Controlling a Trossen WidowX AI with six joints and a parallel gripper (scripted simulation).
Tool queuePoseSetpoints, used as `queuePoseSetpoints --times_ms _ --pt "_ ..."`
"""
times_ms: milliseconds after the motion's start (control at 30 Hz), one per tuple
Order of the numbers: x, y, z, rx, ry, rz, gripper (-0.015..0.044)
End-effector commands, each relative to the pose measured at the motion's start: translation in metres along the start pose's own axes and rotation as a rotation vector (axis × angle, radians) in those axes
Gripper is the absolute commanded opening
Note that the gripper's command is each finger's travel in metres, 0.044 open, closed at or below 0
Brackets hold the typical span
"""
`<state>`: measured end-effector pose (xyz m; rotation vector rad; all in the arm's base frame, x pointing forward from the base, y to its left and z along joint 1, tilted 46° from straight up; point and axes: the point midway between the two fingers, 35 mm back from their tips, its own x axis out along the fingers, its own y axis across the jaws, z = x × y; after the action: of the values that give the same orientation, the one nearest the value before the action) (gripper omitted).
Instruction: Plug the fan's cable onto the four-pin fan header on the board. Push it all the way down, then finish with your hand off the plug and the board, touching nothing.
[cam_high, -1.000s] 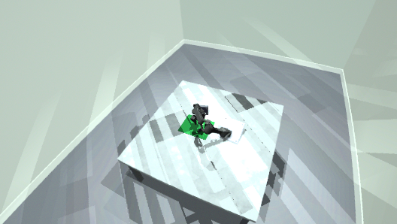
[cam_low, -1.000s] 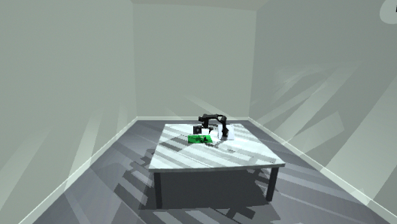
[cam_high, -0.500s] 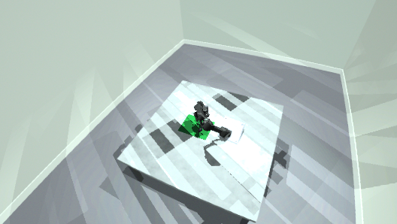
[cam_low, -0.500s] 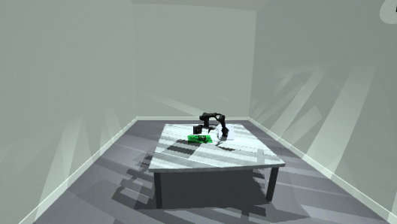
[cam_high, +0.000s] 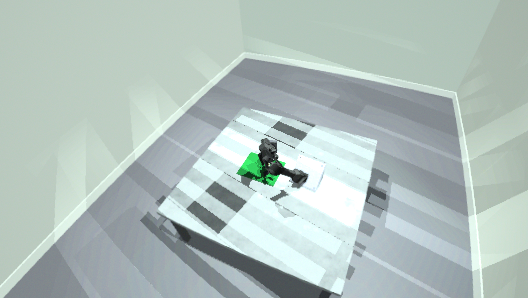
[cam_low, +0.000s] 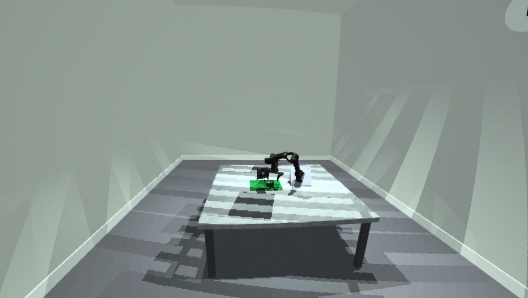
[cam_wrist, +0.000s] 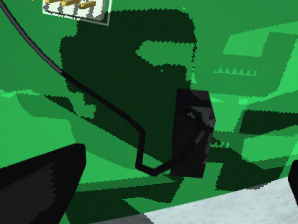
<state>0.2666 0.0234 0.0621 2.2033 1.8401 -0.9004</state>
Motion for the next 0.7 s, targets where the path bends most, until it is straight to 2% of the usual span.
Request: queuePoseSetpoints --times_ms 0,633,667 --pt "0.007 -0.002 0.002 0.009 0.004 -0.003 0.0440" --pt "0.029 -0.003 0.007 0.009 0.006 -0.004 0.0440" --pt "0.028 -0.001 0.006 -0.001 0.002 -0.001 0.0414"
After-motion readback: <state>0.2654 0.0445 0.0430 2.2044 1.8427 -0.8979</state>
